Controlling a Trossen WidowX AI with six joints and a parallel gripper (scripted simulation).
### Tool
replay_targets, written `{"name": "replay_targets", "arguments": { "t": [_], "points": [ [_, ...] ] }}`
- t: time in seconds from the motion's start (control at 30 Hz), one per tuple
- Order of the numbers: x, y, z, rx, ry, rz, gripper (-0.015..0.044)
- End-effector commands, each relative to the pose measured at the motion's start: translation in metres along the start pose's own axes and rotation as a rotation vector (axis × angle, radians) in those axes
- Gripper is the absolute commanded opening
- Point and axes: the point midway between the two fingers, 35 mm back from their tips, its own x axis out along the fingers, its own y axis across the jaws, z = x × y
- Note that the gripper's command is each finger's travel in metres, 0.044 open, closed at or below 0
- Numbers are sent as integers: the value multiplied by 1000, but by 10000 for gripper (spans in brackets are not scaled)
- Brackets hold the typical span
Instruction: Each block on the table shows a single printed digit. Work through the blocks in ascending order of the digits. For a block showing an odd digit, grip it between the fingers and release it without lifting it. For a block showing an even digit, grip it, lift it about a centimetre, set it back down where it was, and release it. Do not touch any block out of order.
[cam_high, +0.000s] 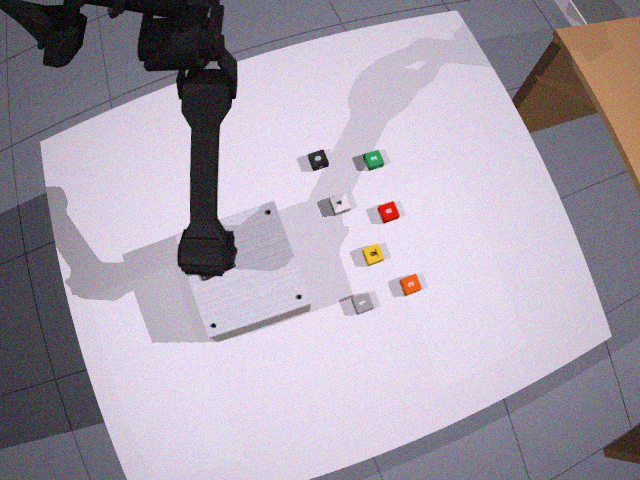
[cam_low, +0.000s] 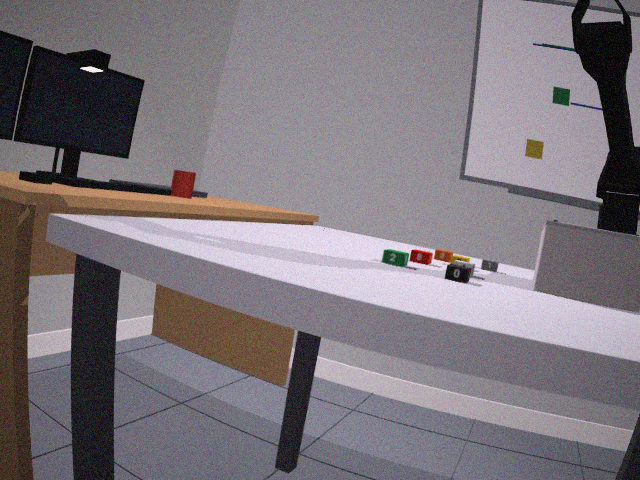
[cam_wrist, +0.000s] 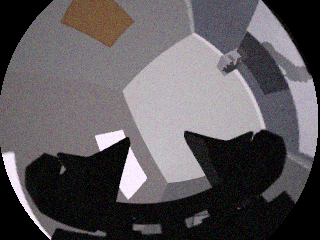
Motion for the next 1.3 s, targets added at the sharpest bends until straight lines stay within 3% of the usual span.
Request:
{"name": "replay_targets", "arguments": {
  "t": [0.0, 0.1, 0.33, 0.53, 0.7, 0.97, 1.27],
  "points": [
    [1, -2, -6, -20, 13, 1, 400],
    [1, -26, -81, -269, 200, 33, 400],
    [-30, -71, -184, -583, 502, 123, 400],
    [-102, -127, -272, -860, 855, 278, 400],
    [-182, -174, -316, -1036, 1149, 443, 400],
    [-329, -245, -329, -1228, 1627, 780, 400],
    [-485, -315, -256, -1309, 2159, 1278, 400]
  ]
}}
